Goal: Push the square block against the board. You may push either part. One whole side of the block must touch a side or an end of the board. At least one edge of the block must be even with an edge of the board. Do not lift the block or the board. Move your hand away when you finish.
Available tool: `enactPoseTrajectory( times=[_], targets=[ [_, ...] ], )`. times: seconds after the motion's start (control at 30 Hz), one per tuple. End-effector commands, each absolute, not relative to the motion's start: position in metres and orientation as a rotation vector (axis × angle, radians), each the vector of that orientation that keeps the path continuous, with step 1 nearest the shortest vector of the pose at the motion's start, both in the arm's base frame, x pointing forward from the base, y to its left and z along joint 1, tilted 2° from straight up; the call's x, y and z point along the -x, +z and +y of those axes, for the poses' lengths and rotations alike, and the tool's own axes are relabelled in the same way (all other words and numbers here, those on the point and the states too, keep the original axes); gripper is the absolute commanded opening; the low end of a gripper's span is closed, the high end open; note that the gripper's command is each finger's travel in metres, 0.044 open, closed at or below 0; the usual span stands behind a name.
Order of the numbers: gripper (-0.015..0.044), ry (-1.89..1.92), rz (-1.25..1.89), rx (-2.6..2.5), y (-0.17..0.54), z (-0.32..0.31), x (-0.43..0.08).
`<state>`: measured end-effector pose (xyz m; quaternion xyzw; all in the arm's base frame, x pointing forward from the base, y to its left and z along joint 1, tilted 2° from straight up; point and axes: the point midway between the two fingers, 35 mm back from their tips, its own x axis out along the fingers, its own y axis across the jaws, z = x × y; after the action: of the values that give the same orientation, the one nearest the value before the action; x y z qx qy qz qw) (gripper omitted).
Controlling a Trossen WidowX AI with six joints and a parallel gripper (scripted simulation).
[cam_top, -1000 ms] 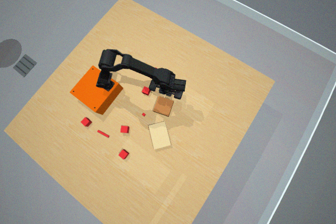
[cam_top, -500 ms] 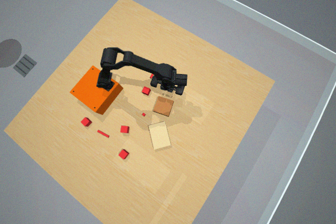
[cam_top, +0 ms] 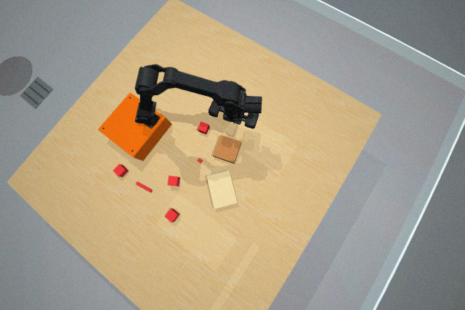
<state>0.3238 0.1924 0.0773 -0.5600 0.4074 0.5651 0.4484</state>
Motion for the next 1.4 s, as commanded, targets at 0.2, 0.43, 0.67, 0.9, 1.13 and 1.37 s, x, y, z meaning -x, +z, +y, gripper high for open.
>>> enactPoseTrajectory(
  times=[0.2,0.43,0.67,0.9,1.13,1.37],
  targets=[
    [0.0000,1.405,1.022,1.387,0.078,0.191,-0.322],
    [0.0000,1.405,1.022,1.387,0.078,0.191,-0.322],
    [0.0000,1.405,1.022,1.387,0.078,0.191,-0.322],
    [0.0000,1.405,1.022,1.387,0.078,0.191,-0.322],
    [0.0000,1.294,1.106,1.272,0.069,0.170,-0.328],
    [0.0000,1.118,1.225,1.094,0.057,0.138,-0.334]
  ],
)
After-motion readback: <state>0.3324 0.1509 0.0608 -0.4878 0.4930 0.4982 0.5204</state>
